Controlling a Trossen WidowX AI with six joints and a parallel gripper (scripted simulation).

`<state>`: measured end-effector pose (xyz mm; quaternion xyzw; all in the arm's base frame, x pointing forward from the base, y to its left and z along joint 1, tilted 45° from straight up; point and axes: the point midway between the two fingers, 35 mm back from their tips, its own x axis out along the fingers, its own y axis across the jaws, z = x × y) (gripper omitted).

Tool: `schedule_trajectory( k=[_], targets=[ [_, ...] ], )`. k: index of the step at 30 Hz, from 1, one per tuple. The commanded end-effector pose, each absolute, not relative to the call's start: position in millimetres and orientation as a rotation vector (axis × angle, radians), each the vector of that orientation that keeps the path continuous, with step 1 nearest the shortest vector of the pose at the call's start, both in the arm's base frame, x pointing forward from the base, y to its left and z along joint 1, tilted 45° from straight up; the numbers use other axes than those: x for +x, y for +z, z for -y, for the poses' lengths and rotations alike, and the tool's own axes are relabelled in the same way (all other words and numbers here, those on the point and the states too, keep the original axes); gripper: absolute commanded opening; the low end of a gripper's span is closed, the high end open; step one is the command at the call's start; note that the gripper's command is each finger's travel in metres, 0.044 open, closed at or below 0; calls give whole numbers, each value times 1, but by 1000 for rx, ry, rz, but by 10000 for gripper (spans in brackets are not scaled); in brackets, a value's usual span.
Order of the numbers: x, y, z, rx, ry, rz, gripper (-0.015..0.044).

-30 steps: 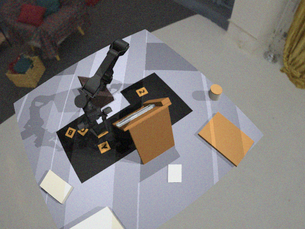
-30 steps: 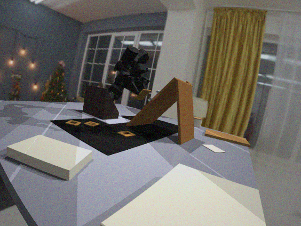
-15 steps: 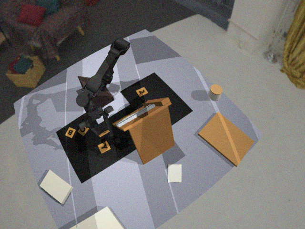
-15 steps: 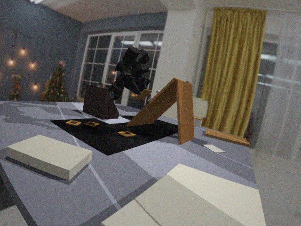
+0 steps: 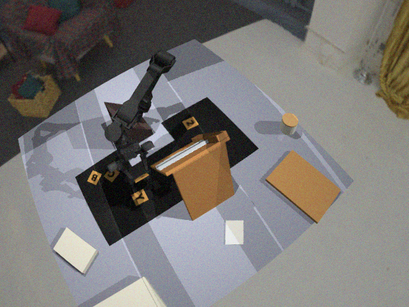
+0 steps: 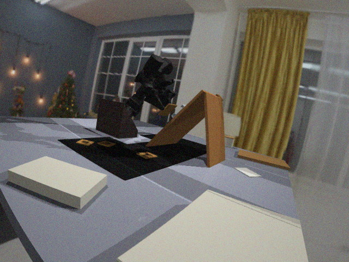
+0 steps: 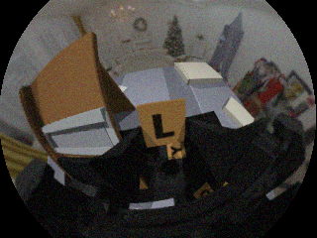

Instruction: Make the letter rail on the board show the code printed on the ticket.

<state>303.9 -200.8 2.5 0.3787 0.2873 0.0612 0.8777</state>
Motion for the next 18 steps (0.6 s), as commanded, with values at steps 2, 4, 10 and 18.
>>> schedule_trajectory(
  k=[2,4,10,18],
  targets=[
    [305,7,200,783,123,-595,0],
    [305,8,199,783,123,-595,0],
    [305,10,197,783,123,-595,0],
    [306,13,194,784,123,-595,0]
  ],
)
